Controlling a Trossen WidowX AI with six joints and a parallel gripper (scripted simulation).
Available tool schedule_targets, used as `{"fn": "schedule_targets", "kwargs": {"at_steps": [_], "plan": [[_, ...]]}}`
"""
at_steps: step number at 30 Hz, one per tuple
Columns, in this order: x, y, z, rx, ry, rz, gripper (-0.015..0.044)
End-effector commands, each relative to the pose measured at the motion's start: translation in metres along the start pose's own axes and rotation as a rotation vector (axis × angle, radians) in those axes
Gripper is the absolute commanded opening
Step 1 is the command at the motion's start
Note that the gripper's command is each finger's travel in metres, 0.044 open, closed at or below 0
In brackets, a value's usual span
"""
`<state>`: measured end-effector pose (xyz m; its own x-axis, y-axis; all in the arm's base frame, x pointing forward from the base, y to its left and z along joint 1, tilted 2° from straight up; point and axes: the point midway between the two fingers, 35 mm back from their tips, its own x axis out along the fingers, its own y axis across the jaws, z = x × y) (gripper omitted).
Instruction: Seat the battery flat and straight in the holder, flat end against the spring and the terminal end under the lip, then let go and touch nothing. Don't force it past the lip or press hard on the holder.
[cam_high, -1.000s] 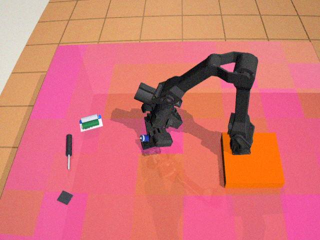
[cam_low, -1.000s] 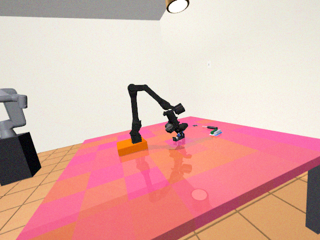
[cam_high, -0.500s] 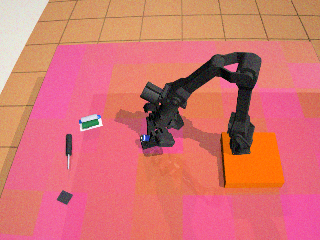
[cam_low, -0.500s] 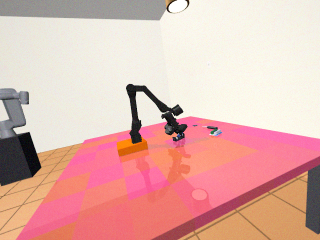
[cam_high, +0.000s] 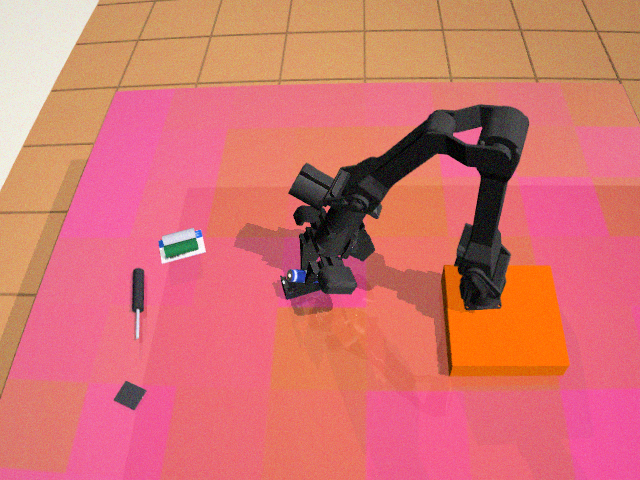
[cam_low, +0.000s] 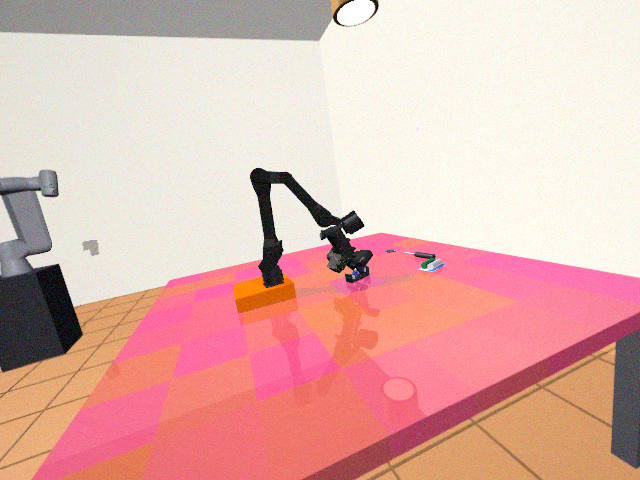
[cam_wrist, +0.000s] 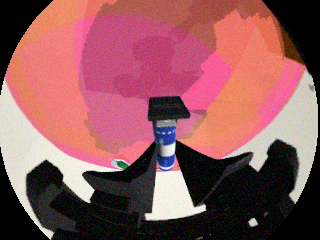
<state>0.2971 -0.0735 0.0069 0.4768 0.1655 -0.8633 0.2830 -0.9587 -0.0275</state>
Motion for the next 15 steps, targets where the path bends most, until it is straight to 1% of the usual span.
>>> {"fn": "schedule_targets", "kwargs": {"at_steps": [1,15], "plan": [[-0.0022,-0.0014,0.0069,0.001,-0.003,0.0,0.0078],[-0.0064,-0.0016,0.0145,0.001,-0.008,0.006,0.0078]]}}
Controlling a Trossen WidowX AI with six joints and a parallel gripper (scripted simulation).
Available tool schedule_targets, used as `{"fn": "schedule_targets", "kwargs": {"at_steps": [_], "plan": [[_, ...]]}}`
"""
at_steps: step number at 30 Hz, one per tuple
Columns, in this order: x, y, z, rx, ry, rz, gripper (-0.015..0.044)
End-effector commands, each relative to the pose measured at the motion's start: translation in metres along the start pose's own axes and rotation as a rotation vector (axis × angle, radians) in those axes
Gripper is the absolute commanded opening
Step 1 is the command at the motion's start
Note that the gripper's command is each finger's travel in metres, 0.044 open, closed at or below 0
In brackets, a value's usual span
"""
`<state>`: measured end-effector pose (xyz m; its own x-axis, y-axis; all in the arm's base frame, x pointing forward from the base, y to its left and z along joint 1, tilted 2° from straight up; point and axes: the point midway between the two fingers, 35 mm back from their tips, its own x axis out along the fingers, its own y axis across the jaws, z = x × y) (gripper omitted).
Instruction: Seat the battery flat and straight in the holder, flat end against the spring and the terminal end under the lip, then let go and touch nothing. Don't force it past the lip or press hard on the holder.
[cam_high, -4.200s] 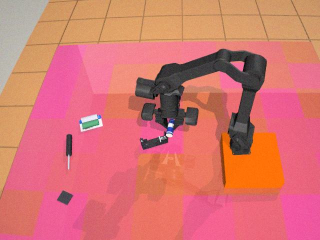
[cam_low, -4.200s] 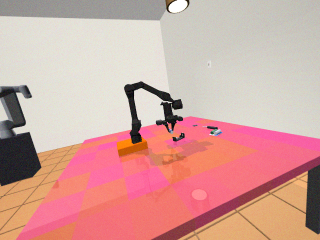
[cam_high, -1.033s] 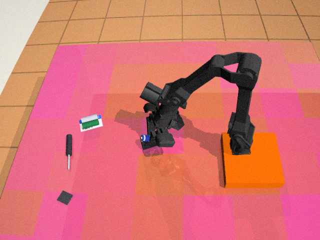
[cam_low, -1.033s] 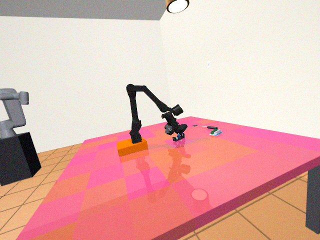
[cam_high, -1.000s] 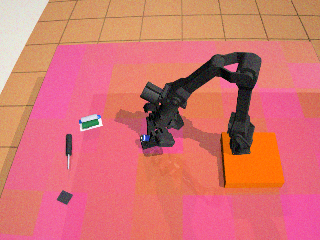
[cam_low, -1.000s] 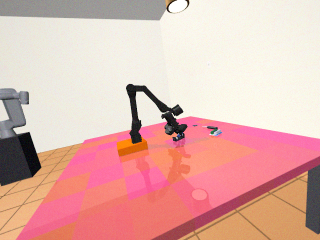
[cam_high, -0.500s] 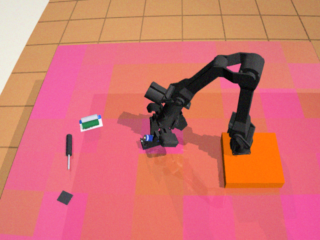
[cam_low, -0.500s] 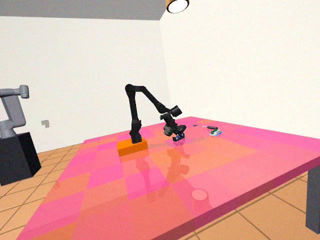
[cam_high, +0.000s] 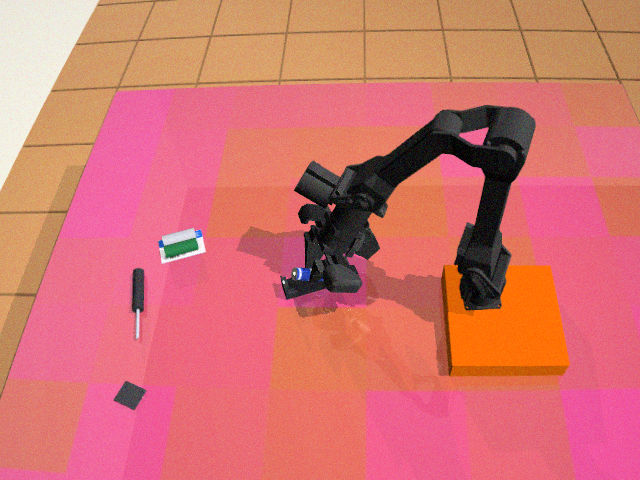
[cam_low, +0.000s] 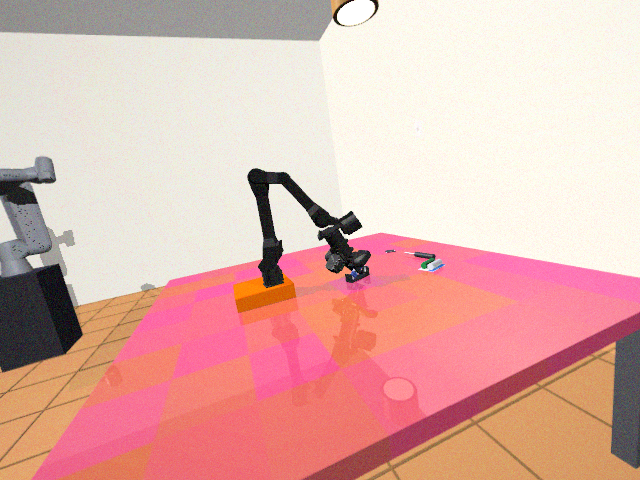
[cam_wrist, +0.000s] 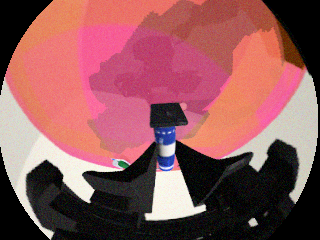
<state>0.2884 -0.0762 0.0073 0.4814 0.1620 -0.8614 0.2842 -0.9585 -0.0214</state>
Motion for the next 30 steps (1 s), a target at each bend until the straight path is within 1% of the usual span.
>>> {"fn": "schedule_targets", "kwargs": {"at_steps": [1,30], "plan": [[-0.0015,-0.0018,0.0068,0.005,-0.012,0.001,0.0078],[0.0077,-0.0001,0.0017,0.025,-0.191,-0.016,0.0078]]}}
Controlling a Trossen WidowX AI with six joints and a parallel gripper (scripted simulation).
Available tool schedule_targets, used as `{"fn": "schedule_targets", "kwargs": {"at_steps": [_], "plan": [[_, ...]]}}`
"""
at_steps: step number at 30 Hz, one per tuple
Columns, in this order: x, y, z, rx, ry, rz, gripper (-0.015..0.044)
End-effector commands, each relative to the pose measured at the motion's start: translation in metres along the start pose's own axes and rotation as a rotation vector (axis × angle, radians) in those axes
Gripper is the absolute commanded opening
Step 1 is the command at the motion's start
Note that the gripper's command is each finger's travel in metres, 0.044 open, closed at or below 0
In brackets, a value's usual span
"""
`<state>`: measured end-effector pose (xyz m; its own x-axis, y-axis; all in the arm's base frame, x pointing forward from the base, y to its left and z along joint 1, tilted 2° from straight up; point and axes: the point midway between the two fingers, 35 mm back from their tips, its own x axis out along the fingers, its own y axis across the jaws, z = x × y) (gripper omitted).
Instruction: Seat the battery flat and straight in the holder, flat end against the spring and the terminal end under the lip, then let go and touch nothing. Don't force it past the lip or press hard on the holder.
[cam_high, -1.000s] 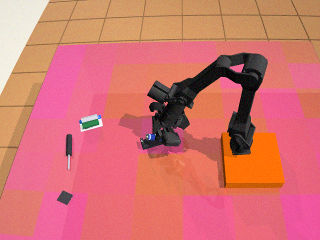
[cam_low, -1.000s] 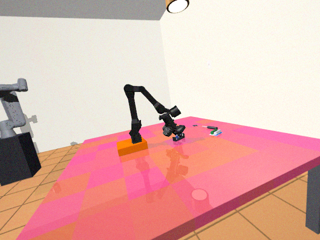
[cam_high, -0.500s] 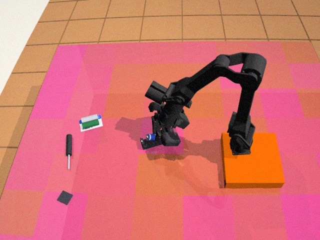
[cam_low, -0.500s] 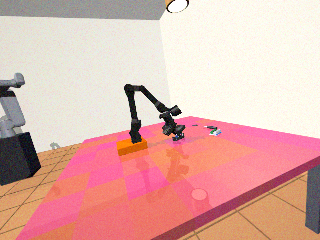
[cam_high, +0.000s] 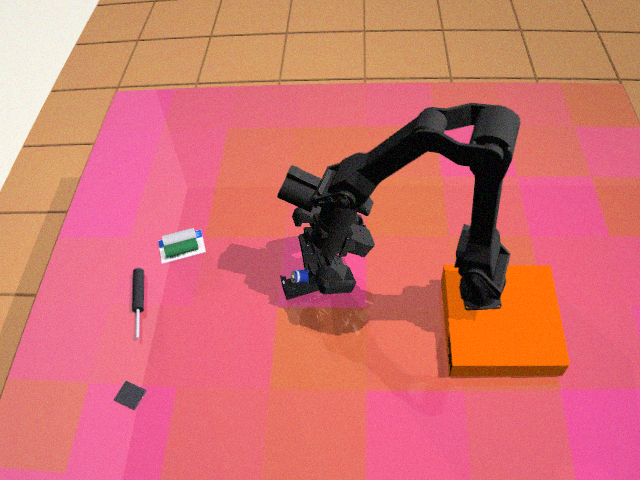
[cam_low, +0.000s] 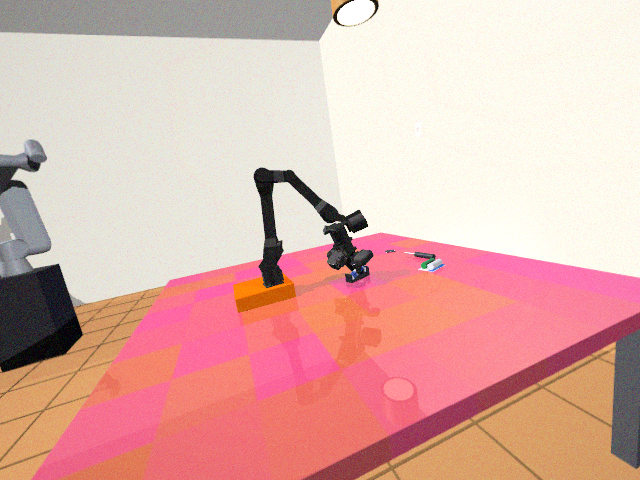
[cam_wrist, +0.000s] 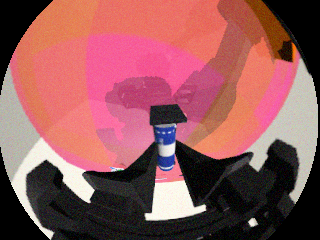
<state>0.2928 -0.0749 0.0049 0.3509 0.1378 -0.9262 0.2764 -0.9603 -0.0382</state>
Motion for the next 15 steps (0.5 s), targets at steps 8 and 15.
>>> {"fn": "schedule_targets", "kwargs": {"at_steps": [8,15], "plan": [[0.0058,0.0,0.0022,0.013,-0.096,-0.007,0.0078],[0.0071,-0.0002,0.0007,0.014,-0.143,-0.008,0.0078]]}}
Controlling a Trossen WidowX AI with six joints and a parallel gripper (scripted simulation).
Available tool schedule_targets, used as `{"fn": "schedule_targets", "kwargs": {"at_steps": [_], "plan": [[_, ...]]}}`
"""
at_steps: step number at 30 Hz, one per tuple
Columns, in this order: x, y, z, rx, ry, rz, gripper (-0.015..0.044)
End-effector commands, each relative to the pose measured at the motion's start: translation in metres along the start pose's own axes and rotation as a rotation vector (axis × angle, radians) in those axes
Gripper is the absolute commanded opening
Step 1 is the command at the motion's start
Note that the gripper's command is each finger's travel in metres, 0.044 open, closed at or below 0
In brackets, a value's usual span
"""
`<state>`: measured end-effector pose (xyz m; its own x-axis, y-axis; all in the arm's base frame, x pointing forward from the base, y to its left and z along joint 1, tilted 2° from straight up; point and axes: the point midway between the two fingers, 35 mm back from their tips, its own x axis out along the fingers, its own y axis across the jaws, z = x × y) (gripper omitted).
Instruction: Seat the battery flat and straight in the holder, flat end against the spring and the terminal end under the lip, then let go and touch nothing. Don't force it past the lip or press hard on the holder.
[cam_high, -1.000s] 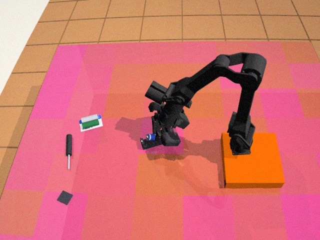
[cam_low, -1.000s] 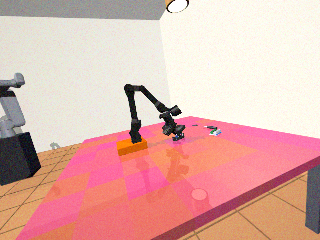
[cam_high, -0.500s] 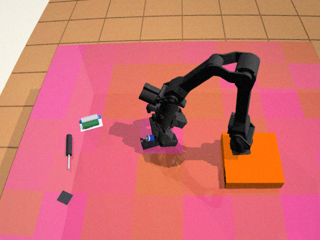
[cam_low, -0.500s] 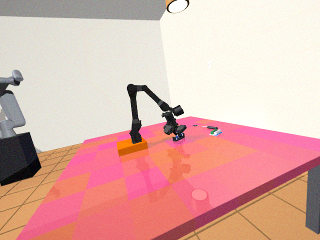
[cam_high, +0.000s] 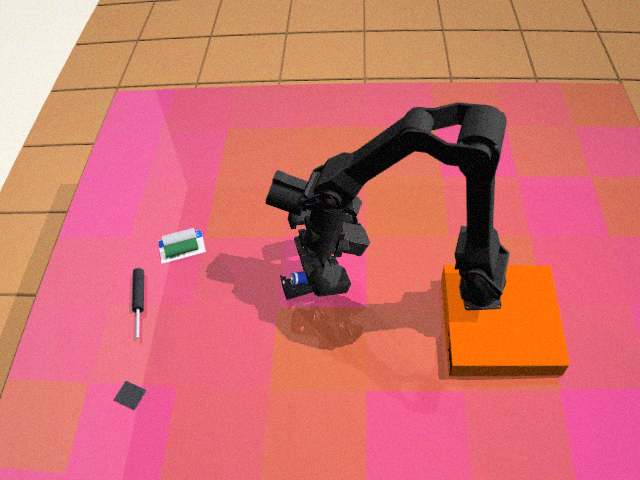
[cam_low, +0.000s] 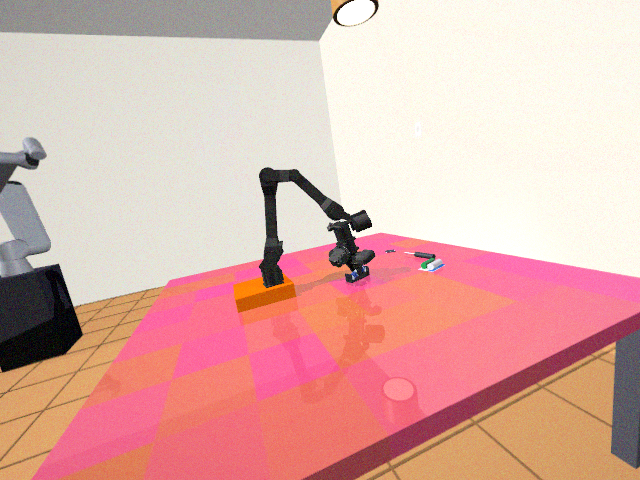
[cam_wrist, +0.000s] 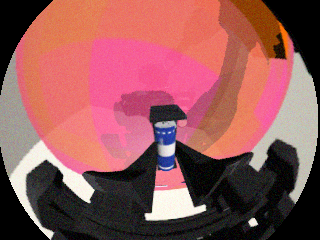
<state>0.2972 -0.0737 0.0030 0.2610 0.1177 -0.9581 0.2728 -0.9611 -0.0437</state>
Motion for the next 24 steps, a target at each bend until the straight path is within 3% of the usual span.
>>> {"fn": "schedule_targets", "kwargs": {"at_steps": [1,24], "plan": [[0.0043,-0.0004,0.0036,0.008,-0.052,-0.005,0.0078],[0.0064,-0.0012,-0.0007,0.003,-0.198,-0.007,0.0078]]}}
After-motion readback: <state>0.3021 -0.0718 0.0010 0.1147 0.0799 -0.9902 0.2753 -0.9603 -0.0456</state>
